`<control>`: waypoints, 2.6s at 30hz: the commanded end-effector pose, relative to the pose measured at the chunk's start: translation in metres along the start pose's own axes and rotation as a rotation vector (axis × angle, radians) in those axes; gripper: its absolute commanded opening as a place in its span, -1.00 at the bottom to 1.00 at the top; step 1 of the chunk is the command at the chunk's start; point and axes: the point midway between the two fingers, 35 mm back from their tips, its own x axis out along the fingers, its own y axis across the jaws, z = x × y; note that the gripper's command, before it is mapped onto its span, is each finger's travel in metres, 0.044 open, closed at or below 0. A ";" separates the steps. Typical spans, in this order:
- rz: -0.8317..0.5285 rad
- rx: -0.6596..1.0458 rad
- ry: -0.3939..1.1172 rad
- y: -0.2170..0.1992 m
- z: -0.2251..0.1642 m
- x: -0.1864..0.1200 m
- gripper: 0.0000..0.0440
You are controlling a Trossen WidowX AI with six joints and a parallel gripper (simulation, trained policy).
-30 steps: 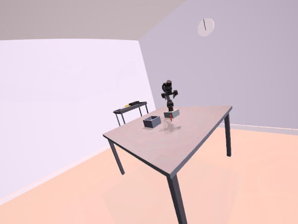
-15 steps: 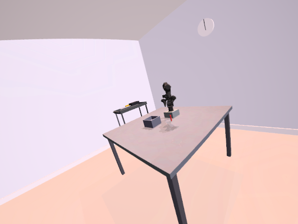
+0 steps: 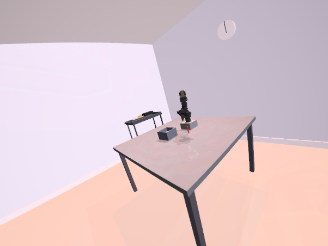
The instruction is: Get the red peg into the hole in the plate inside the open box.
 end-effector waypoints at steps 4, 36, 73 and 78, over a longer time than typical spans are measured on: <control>-0.121 0.150 0.083 -0.019 -0.013 0.021 1.00; -0.217 0.567 0.180 -0.039 -0.057 0.116 0.11; -0.146 0.438 -0.007 -0.033 0.044 0.043 -1.00; -0.142 0.448 -0.041 -0.035 0.068 0.031 -1.00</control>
